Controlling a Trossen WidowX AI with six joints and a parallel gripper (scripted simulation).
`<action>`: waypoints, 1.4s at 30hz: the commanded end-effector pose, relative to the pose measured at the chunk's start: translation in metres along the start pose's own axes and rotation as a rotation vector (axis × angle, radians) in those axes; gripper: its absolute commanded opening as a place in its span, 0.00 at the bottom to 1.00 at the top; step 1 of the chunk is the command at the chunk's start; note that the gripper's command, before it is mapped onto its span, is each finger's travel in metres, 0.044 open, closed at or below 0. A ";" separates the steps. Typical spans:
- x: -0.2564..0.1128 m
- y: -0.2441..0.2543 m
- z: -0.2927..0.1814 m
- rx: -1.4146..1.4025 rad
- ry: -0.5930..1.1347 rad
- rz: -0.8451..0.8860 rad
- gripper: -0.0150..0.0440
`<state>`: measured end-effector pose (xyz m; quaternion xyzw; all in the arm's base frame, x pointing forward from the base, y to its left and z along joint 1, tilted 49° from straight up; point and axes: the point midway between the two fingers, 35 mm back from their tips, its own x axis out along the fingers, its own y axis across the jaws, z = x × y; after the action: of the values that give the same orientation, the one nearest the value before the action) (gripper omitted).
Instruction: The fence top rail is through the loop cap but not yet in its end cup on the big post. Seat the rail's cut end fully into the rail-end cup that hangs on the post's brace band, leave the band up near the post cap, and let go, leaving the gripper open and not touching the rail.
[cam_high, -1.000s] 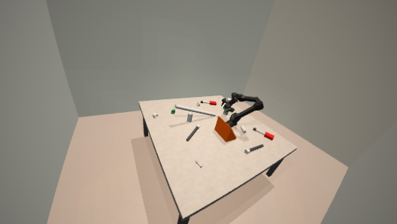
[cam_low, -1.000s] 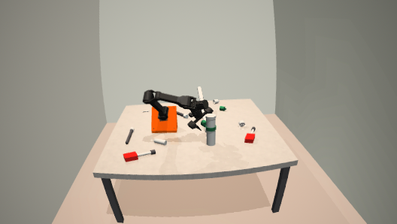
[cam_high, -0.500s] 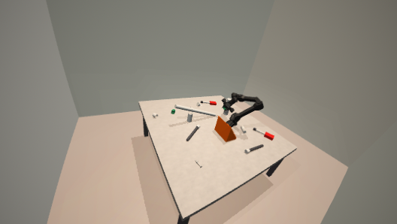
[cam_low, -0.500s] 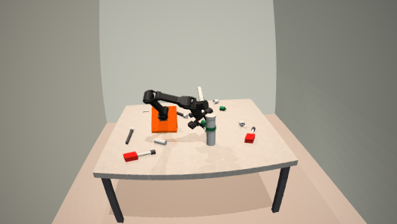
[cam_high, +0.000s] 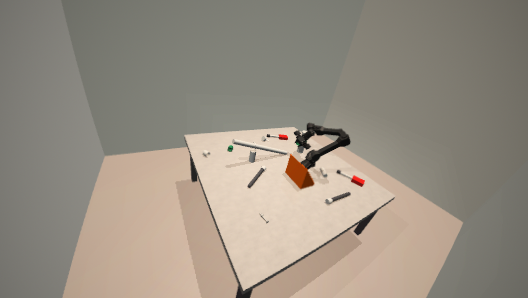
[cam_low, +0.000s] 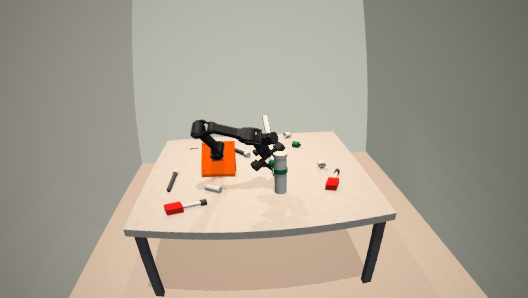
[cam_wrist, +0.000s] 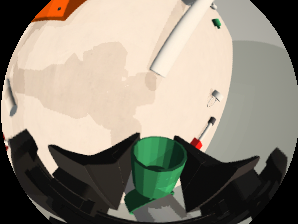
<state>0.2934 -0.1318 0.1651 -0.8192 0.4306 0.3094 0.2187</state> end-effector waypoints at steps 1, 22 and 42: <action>0.003 -0.001 0.002 0.017 0.007 0.003 0.25; 0.009 -0.012 0.001 0.140 0.078 0.003 0.25; 0.016 -0.024 -0.002 0.274 0.155 0.003 0.25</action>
<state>0.3185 -0.1295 0.1604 -0.8060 0.4795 0.1960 0.2865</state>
